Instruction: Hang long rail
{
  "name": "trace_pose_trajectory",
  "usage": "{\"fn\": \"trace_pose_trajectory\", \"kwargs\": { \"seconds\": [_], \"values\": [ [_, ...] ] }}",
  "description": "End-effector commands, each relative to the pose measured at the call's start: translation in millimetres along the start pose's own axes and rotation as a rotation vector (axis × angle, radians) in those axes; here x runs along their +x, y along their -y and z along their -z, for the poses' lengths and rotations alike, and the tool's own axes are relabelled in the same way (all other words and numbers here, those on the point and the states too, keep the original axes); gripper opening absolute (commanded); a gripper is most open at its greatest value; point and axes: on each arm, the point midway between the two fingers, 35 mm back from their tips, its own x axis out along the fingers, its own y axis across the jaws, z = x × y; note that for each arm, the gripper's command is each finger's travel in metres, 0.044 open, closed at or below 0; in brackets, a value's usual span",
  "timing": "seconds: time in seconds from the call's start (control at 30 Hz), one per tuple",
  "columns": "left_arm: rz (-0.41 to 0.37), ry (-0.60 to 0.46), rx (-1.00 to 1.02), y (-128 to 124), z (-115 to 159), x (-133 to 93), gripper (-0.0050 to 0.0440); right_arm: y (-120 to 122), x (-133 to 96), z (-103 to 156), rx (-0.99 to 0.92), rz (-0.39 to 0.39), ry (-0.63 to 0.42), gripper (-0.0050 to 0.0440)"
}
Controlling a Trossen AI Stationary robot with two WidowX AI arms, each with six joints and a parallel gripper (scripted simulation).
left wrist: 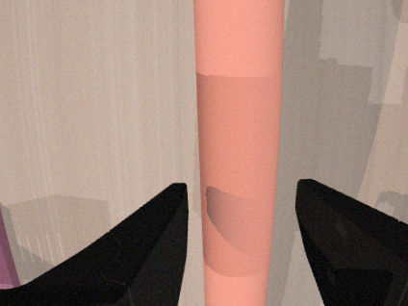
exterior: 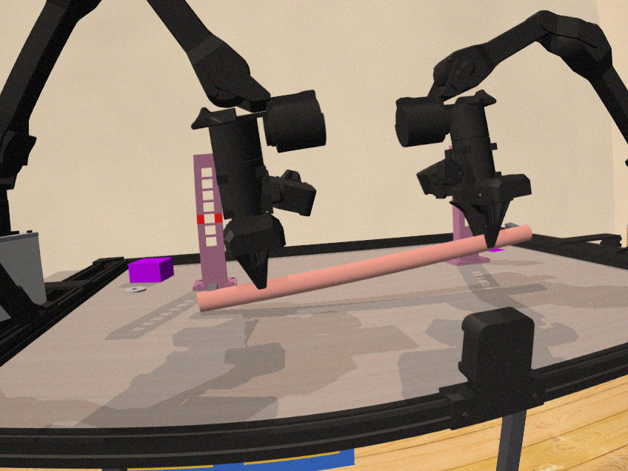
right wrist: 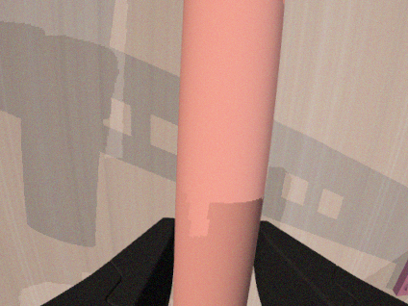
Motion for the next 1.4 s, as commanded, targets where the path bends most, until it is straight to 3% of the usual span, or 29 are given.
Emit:
{"fn": "trace_pose_trajectory", "kwargs": {
  "seconds": [0.0, 0.27, 0.4, 0.5, 0.6, 1.37],
  "values": [
    [-0.003, -0.01, 0.004, -0.2, 3.2, 10.4, 0.016, 0.1, -1.1, -1.2, 0.001, 0.002, 0.005, 0.0],
    [-0.003, -0.01, 0.004, -0.3, 3.8, 17.8, 0.016, 0.1, -1.1, -1.2, 0.001, 0.002, 0.005, 0.0],
    [-0.003, -0.01, 0.004, -0.1, 2.5, 18.1, 0.0064, 0.1, -1.1, -1.2, 0.001, 0.002, 0.005, 0.0],
    [-0.003, -0.01, 0.004, -0.1, 2.5, 18.1, 0.0064, 0.1, -1.1, -1.2, 0.001, 0.002, 0.005, 0.0],
    [-0.003, -0.01, 0.004, -0.1, 2.5, 18.1, 0.0, 0.1, -1.1, -1.2, 0.001, 0.002, 0.005, 0.0],
    [-0.003, -0.01, 0.004, -0.1, 2.5, 18.1, 0.0, 0.1, -1.1, -1.2, 0.001, 0.002, 0.005, 0.0]
  ]
}}
